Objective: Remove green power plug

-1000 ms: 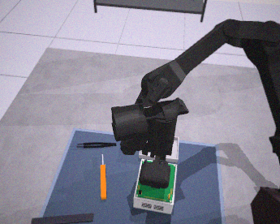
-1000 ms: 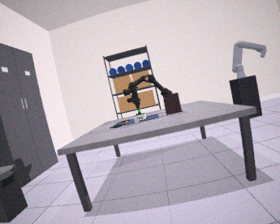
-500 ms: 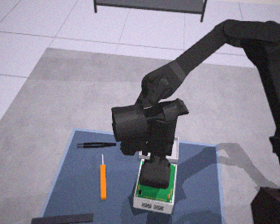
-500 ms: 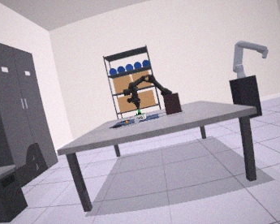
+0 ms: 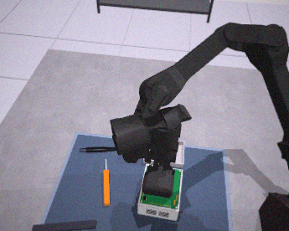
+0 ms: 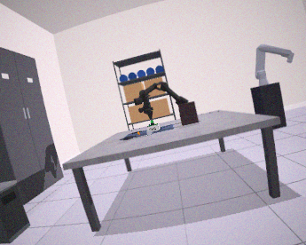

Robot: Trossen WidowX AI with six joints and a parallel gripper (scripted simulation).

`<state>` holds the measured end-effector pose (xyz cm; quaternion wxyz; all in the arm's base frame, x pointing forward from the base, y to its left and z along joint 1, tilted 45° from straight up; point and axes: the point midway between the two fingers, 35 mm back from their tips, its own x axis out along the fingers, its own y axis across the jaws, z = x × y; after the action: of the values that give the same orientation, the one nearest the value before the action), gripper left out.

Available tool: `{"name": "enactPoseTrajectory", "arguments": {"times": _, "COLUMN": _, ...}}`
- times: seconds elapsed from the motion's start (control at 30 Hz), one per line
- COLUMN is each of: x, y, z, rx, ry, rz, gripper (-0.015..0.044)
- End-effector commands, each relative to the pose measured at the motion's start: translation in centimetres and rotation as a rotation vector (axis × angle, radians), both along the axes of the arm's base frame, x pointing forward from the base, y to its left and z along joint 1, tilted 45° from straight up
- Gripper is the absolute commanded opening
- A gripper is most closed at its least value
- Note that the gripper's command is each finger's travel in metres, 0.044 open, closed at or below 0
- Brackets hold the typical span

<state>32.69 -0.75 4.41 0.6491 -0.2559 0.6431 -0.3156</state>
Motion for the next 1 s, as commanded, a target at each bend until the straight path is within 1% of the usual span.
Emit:
{"name": "enactPoseTrajectory", "arguments": {"times": 0.0, "x": 0.0, "y": 1.7, "z": 0.8, "rx": -0.037, "ry": -0.007, "rz": 0.033, "gripper": 0.0000}}
{"name": "enactPoseTrajectory", "arguments": {"times": 0.1, "x": 0.0, "y": 1.5, "z": 1.1, "rx": 0.005, "ry": -0.009, "rz": 0.036, "gripper": 0.0000}}
{"name": "enactPoseTrajectory", "arguments": {"times": 0.3, "x": -0.1, "y": 0.6, "z": 2.2, "rx": 0.162, "ry": -0.018, "rz": 0.043, "gripper": 0.0000}}
{"name": "enactPoseTrajectory", "arguments": {"times": 0.4, "x": -0.1, "y": 0.5, "z": 2.4, "rx": 0.191, "ry": -0.020, "rz": 0.044, "gripper": 0.0000}}
{"name": "enactPoseTrajectory", "arguments": {"times": 0.53, "x": -0.1, "y": 0.8, "z": 2.2, "rx": 0.146, "ry": -0.017, "rz": 0.042, "gripper": 0.0000}}
{"name": "enactPoseTrajectory", "arguments": {"times": 0.8, "x": 0.0, "y": 2.0, "z": 0.9, "rx": -0.060, "ry": -0.006, "rz": 0.032, "gripper": 0.0000}}
{"name": "enactPoseTrajectory", "arguments": {"times": 0.97, "x": 0.0, "y": 2.1, "z": 0.9, "rx": -0.070, "ry": -0.005, "rz": 0.032, "gripper": 0.0000}}
